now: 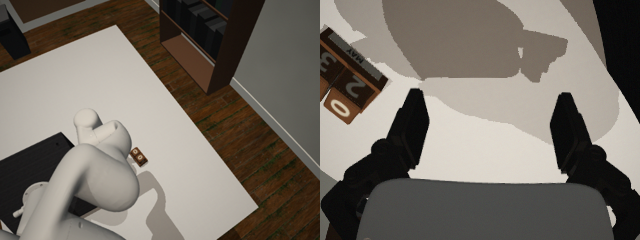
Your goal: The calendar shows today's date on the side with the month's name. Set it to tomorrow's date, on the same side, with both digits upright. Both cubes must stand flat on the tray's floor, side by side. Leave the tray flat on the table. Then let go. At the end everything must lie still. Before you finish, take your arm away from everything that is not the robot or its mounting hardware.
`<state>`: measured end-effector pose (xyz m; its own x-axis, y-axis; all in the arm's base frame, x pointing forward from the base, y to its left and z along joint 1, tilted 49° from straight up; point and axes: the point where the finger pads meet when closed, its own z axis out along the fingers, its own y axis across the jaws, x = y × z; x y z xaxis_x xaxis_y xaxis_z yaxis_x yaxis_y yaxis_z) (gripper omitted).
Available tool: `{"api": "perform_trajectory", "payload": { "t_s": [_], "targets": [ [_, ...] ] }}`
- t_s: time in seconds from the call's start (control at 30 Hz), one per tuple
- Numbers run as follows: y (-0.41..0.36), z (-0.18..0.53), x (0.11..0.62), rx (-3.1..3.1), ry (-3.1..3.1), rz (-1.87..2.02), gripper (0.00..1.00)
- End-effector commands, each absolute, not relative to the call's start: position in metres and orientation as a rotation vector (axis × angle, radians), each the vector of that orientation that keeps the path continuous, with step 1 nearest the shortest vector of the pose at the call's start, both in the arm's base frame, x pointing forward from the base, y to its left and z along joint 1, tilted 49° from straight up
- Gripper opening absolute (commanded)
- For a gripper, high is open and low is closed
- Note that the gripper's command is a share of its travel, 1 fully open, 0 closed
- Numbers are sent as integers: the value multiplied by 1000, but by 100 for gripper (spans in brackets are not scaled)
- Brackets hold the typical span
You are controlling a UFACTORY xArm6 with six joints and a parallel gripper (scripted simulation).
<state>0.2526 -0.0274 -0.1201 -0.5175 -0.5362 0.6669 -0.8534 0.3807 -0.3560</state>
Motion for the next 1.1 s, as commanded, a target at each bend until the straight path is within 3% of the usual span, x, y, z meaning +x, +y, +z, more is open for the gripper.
{"api": "perform_trajectory", "payload": {
  "t_s": [0.0,1.07],
  "targets": [
    [-27,-120,254,1199,-2202,957,100],
    [-12,-107,255,1199,-2202,957,100]
  ]
}}
